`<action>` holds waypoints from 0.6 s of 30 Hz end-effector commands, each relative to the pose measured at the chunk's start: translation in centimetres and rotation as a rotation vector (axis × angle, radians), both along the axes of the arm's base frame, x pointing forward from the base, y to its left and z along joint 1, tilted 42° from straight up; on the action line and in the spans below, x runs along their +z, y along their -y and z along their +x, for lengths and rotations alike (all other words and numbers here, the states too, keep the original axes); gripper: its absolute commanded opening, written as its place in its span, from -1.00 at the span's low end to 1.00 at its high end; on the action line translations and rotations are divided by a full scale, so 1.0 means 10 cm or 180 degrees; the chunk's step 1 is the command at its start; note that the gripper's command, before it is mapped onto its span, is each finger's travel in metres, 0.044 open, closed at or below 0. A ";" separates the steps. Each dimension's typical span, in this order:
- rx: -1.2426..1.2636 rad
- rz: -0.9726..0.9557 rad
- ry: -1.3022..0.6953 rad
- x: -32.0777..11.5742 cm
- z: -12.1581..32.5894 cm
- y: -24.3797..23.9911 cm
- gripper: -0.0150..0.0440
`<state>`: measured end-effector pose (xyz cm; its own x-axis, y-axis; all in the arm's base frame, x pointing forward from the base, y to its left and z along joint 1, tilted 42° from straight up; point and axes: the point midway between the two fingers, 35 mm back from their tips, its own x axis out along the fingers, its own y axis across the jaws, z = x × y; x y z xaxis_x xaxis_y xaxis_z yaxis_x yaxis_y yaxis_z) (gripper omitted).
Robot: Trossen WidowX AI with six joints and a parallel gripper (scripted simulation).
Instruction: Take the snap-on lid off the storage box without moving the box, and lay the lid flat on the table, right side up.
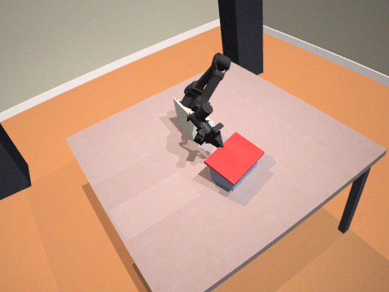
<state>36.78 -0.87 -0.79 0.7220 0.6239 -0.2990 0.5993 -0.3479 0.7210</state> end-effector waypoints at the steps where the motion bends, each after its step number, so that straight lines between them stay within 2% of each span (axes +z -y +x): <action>1: 0.0011 0.0001 0.0016 0.06 0.03 0.03 -0.49; 18: 0.0011 -0.0002 0.0017 0.24 0.12 0.16 -0.49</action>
<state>37.59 -2.15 1.10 0.7202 0.6256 -0.3000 0.6017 -0.3479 0.7190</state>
